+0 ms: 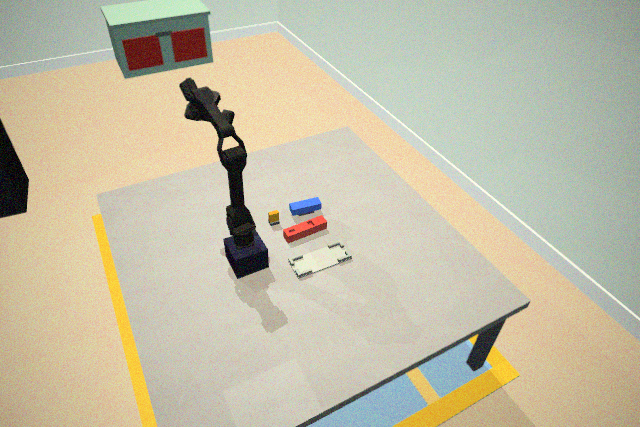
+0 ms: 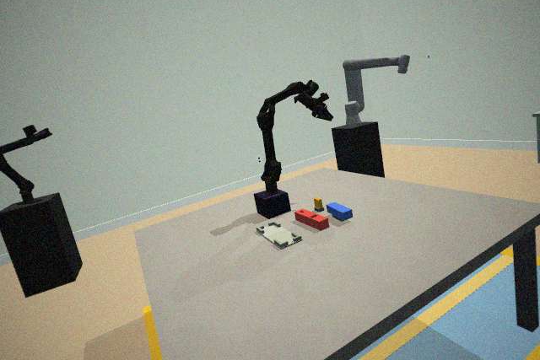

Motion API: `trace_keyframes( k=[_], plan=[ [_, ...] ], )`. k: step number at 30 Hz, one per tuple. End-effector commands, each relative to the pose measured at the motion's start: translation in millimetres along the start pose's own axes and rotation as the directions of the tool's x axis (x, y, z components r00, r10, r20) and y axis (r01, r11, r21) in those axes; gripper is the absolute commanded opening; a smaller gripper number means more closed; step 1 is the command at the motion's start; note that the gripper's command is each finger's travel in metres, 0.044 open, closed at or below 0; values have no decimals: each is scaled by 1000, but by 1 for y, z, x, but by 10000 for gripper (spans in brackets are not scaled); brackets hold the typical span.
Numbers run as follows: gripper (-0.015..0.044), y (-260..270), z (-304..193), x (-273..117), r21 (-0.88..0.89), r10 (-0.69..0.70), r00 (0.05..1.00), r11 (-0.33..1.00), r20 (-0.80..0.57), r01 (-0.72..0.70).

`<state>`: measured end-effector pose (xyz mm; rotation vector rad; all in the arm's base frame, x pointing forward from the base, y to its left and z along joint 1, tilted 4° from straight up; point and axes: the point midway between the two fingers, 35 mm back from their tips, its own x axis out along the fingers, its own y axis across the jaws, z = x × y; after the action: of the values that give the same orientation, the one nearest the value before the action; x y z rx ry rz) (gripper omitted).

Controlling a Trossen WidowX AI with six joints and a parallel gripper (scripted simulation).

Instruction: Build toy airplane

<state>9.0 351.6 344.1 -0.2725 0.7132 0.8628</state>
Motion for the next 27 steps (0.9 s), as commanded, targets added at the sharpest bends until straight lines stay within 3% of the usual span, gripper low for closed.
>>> trace_keyframes(
  k=[1, 8, 14, 27],
  plan=[
    [440, -51, 0, 48, 21, -117, 989, 993, -90, 119],
    [440, -153, -17, 108, 77, -253, 930, 956, -267, 282],
    [440, -242, -55, 136, 137, -291, 855, 915, -430, 380],
    [440, -390, -187, 127, 382, -132, 731, 782, -670, 492]
  ],
)
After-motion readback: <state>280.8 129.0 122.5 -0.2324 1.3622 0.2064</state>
